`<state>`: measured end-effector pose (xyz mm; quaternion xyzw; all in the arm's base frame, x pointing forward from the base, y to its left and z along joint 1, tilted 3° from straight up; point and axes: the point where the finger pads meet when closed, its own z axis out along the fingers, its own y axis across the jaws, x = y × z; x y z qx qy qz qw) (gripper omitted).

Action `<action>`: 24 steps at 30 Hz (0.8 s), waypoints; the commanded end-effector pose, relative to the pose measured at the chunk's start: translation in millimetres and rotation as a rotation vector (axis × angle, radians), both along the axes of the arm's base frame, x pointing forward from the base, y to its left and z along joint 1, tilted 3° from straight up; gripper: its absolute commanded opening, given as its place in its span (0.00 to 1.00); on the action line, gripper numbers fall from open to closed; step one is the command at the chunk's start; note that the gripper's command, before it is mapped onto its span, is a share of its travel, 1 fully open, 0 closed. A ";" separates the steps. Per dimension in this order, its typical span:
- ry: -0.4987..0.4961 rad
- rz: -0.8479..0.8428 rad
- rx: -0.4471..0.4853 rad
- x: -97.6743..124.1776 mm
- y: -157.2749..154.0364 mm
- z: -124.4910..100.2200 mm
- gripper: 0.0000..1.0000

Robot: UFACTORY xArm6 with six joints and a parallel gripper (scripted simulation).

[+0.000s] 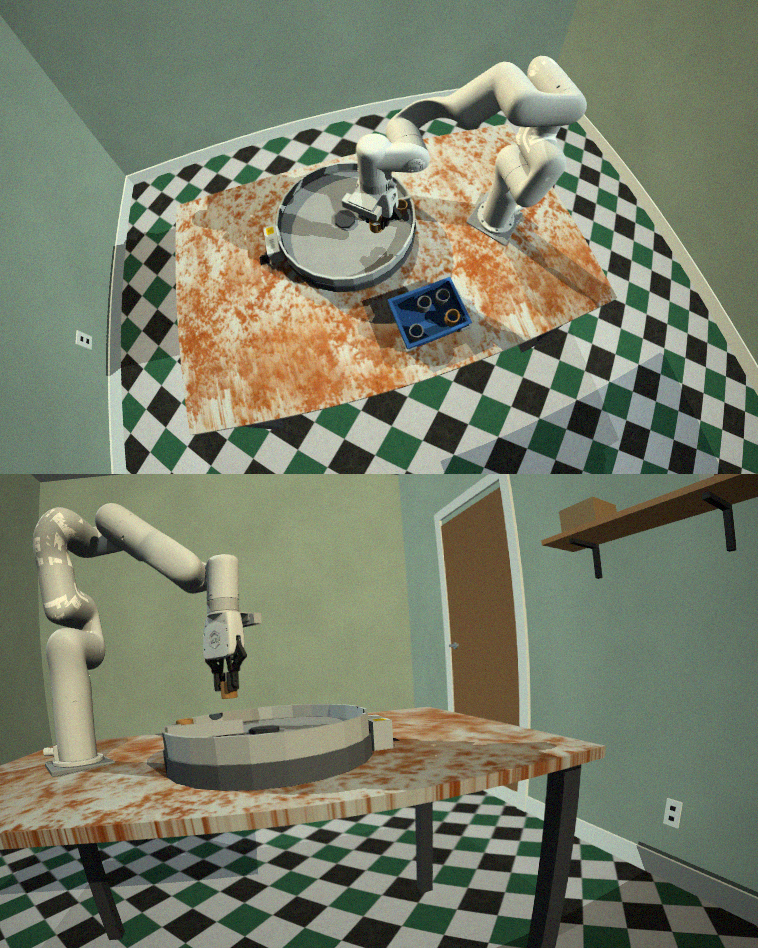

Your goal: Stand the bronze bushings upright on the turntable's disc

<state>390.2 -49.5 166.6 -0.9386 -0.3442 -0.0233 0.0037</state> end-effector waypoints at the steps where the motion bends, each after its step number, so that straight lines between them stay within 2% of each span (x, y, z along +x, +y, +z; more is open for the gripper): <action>1: -0.002 0.003 0.004 4.5 -11.2 0.9 0.00; 14: -0.002 0.003 0.004 4.6 -11.3 0.6 0.00; 19: -0.002 0.003 0.004 5.7 -11.5 -20.9 0.00; 24: -0.002 0.003 0.004 6.1 -11.6 -30.8 0.00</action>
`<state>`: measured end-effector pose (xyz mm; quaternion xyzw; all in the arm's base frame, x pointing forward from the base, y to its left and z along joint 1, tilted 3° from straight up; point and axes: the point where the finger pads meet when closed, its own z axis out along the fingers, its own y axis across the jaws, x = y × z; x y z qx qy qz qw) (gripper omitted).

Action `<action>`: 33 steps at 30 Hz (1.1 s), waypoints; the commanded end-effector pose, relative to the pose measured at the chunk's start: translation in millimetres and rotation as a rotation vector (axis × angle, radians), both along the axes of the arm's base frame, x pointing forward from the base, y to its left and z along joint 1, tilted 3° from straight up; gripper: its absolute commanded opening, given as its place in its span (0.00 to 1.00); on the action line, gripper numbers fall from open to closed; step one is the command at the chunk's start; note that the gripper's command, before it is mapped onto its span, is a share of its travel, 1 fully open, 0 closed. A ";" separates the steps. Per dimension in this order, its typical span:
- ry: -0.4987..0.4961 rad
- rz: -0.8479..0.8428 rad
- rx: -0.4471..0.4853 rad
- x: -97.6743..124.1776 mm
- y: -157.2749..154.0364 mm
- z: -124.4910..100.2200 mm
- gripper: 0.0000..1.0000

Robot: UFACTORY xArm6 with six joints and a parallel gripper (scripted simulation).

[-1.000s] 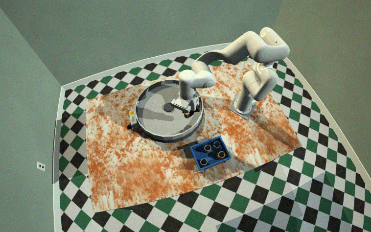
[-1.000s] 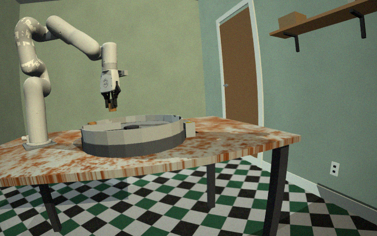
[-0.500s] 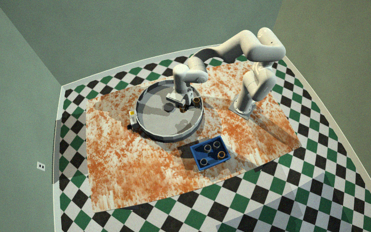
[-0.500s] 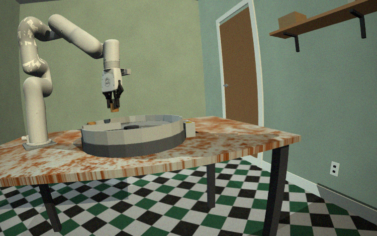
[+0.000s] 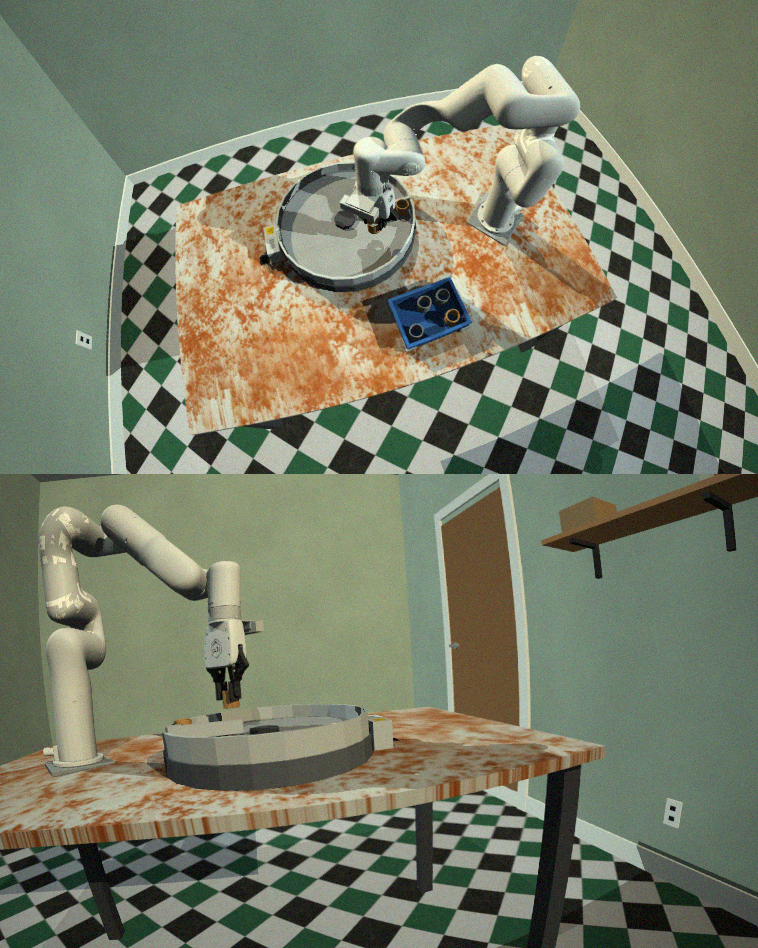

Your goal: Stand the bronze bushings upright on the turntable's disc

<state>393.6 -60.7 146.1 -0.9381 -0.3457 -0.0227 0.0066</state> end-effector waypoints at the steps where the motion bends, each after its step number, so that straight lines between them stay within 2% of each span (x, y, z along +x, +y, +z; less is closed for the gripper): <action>1: -0.005 0.000 -0.001 2.7 -0.5 -10.6 0.00; 18: -0.005 0.000 -0.001 2.8 -0.5 -12.3 0.00; 33: -0.005 0.000 -0.001 3.7 0.3 -32.2 0.00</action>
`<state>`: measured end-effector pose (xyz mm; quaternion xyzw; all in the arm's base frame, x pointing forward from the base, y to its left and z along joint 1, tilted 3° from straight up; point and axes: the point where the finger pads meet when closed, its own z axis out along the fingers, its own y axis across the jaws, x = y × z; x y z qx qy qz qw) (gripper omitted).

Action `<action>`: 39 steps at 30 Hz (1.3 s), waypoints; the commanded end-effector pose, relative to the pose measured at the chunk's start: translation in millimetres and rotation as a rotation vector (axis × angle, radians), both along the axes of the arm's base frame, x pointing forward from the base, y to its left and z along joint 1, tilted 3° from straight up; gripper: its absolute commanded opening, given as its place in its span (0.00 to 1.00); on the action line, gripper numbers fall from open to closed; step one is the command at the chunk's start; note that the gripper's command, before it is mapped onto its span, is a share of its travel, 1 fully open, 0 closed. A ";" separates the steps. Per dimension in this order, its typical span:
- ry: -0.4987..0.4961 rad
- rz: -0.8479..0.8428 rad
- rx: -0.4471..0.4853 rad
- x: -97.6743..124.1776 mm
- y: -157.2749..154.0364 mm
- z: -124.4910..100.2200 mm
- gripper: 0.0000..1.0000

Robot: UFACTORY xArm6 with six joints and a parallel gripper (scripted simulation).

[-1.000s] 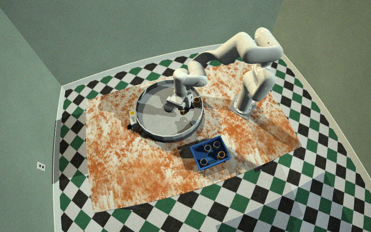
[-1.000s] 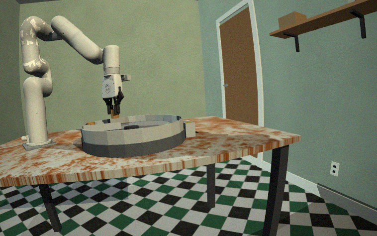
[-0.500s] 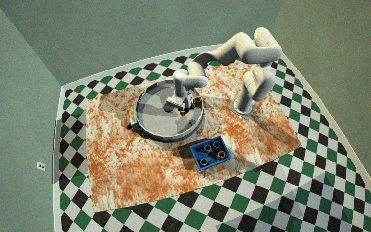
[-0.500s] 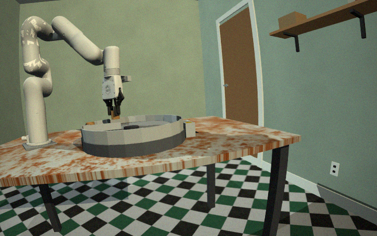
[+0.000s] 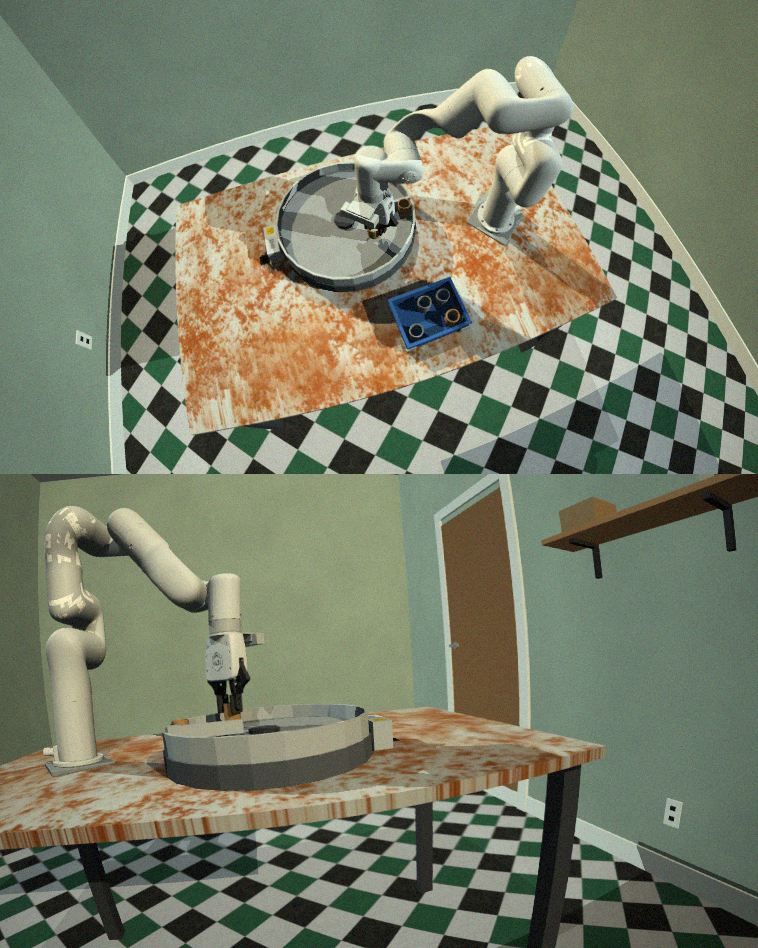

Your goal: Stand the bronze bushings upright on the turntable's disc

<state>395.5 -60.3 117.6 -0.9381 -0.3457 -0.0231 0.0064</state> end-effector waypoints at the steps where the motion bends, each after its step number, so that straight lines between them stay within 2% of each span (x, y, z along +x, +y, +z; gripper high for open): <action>1: -0.005 0.000 -0.001 1.9 0.0 -5.3 0.00; 39: -0.005 0.000 -0.001 2.3 0.3 -14.5 0.00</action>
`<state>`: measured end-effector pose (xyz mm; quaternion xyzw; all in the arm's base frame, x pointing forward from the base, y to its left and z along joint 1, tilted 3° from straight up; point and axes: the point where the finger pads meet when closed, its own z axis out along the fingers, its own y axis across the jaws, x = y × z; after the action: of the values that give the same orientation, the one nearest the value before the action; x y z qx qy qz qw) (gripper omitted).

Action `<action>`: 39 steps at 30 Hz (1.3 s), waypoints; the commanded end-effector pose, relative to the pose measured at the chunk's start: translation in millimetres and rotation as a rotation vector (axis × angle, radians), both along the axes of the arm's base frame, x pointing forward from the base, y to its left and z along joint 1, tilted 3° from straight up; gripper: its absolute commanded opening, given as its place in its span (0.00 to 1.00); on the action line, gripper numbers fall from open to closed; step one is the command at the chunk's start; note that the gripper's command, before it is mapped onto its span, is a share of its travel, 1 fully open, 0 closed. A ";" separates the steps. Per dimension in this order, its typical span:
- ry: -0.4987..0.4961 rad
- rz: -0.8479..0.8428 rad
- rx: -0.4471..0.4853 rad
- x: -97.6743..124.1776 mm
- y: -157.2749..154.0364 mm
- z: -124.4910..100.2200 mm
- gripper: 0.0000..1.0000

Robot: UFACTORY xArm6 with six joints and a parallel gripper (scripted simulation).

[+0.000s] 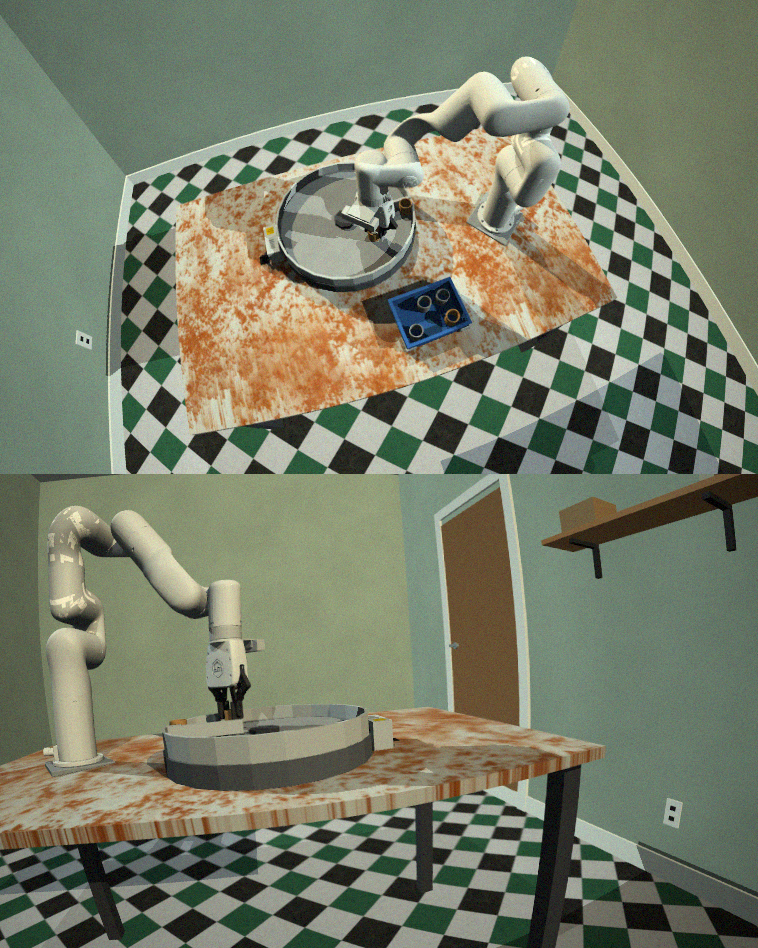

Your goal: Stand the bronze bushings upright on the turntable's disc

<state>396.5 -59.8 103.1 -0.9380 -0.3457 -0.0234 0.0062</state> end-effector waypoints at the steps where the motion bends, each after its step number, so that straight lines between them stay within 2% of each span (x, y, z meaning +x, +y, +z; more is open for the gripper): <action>1: -0.004 0.000 -0.001 1.3 -0.2 -0.3 0.00; 24: -0.004 0.000 -0.001 1.4 -0.1 -2.4 0.00; 25: -0.004 0.000 -0.001 1.4 -0.1 -2.4 0.49; 39: -0.004 0.000 -0.001 1.4 -0.1 -2.4 0.49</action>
<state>396.7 -59.7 99.5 -0.9380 -0.3457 -0.0235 0.0062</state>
